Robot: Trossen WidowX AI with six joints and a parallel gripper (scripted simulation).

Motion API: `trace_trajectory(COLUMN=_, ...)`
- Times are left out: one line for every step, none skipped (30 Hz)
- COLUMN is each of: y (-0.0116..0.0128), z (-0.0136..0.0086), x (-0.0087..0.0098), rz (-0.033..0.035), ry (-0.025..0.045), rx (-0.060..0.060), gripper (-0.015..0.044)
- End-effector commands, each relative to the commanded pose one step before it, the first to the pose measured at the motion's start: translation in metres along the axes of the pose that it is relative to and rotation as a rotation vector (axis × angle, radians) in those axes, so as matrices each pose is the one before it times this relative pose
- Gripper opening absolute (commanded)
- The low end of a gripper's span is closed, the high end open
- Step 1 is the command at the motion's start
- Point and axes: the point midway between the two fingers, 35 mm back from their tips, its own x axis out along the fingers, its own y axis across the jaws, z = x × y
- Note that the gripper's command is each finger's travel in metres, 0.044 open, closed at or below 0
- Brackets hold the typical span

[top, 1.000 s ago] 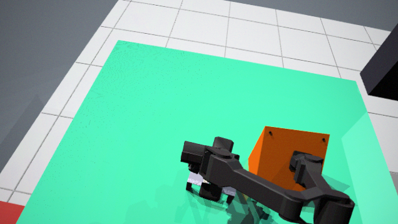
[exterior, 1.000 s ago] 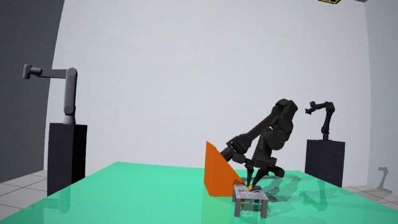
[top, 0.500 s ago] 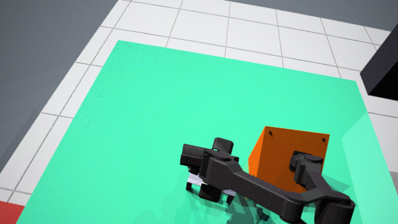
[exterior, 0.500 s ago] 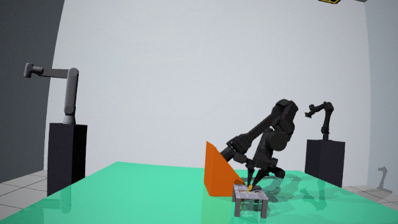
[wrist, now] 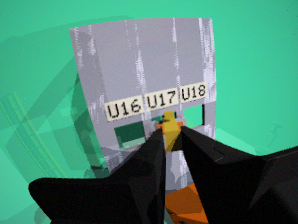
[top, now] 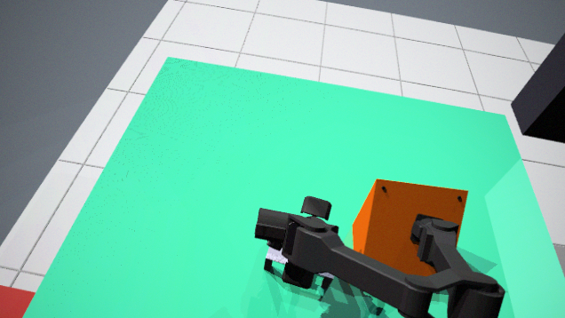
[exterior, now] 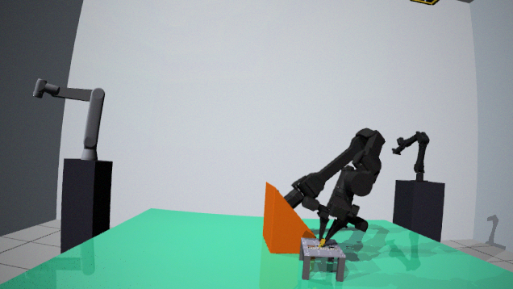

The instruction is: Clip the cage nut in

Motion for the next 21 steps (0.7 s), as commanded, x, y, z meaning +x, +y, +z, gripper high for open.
trace_trajectory(y=0.00049, z=-0.00052, x=0.00023, rz=-0.01151, ry=0.00185, rx=0.0023, gripper=0.0034)
trace_trajectory(y=0.00006, z=-0.00001, x=0.00000, rz=-0.00115, ry=0.00001, rx=0.0000, gripper=0.0034)
trace_trajectory(y=0.00008, z=-0.00001, x=0.00000, rz=-0.00153, ry=0.00000, rx=0.0000, gripper=0.0034)
trace_trajectory(y=0.00011, z=-0.00001, x=0.00000, rz=-0.00199, ry=0.00000, rx=0.0000, gripper=0.0034)
trace_trajectory(y=0.00014, z=-0.00001, x=0.00000, rz=-0.00253, ry=-0.00001, rx=0.0000, gripper=0.0034)
trace_trajectory(y=0.00017, z=-0.00001, x=0.00000, rz=-0.00318, ry=-0.00002, rx=0.0000, gripper=0.0034)
trace_trajectory(y=0.00016, z=-0.00001, x=0.00000, rz=-0.00297, ry=-0.00003, rx=0.0000, gripper=0.0034)
trace_trajectory(y=0.00015, z=-0.00001, x=0.00000, rz=-0.00280, ry=-0.00004, rx=0.0000, gripper=0.0034)
trace_trajectory(y=0.00003, z=0.00000, x=0.00002, rz=-0.00033, ry=0.00001, rx=0.0000, gripper=0.0034)
trace_trajectory(y=0.00003, z=0.00000, x=0.00001, rz=-0.00057, ry=0.00001, rx=0.0000, gripper=0.0034)
trace_trajectory(y=0.00007, z=0.00000, x=0.00001, rz=-0.00119, ry=0.00001, rx=0.0000, gripper=0.0034)
trace_trajectory(y=0.00009, z=0.00000, x=0.00002, rz=-0.00160, ry=0.00001, rx=0.0000, gripper=0.0034)
trace_trajectory(y=0.00011, z=0.00000, x=0.00002, rz=-0.00208, ry=0.00001, rx=0.0000, gripper=0.0034)
trace_trajectory(y=0.00015, z=0.00000, x=0.00003, rz=-0.00265, ry=0.00000, rx=0.0000, gripper=0.0034)
trace_trajectory(y=0.00015, z=0.00000, x=0.00003, rz=-0.00266, ry=0.00000, rx=0.0000, gripper=0.0034)
trace_trajectory(y=0.00015, z=0.00000, x=0.00003, rz=-0.00277, ry=-0.00001, rx=0.0000, gripper=0.0034)
trace_trajectory(y=0.00016, z=0.00000, x=0.00003, rz=-0.00293, ry=-0.00003, rx=0.0000, gripper=0.0034)
trace_trajectory(y=0.00014, z=0.00000, x=0.00002, rz=-0.00249, ry=-0.00003, rx=0.0000, gripper=0.0034)
trace_trajectory(y=0.00004, z=0.00000, x=0.00003, rz=-0.00026, ry=0.00002, rx=0.0000, gripper=0.0034)
trace_trajectory(y=0.00004, z=0.00000, x=0.00001, rz=-0.00064, ry=0.00001, rx=0.0000, gripper=0.0034)
trace_trajectory(y=0.00006, z=0.00000, x=0.00001, rz=-0.00113, ry=0.00001, rx=0.0000, gripper=0.0034)
